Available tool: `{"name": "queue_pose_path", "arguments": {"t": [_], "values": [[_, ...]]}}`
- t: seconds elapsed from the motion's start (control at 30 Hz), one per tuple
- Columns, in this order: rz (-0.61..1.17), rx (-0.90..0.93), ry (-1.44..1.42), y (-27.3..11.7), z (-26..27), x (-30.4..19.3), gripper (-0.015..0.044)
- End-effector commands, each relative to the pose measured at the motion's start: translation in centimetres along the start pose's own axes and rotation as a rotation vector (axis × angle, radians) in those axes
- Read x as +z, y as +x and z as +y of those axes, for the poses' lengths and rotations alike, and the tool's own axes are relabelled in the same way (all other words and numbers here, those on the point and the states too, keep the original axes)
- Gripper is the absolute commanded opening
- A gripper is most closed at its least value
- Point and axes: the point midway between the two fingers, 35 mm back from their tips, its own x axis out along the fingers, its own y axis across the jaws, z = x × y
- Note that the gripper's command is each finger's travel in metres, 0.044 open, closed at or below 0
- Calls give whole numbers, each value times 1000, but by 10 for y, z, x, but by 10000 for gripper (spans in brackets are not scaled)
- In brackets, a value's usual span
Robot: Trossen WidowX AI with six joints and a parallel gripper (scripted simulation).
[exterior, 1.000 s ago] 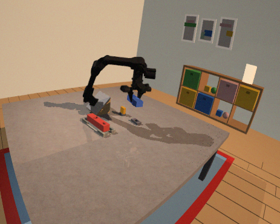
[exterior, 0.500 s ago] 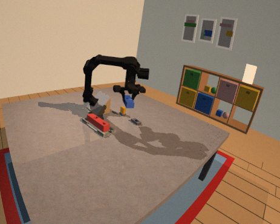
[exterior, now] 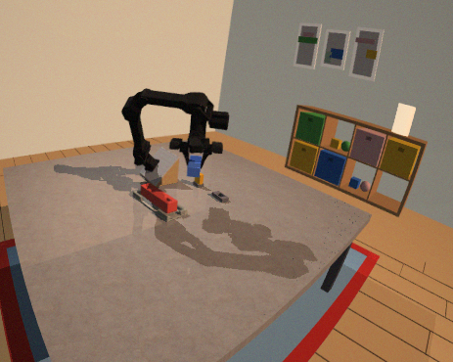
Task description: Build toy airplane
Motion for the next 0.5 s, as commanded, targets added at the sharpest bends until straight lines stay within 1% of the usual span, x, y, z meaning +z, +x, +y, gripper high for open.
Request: {"name": "queue_pose_path", "arguments": {"t": [0.0,0.47], "values": [[-2,-4,77,4,-14,6,0],[0,-4,270,12,-56,13,0]]}}
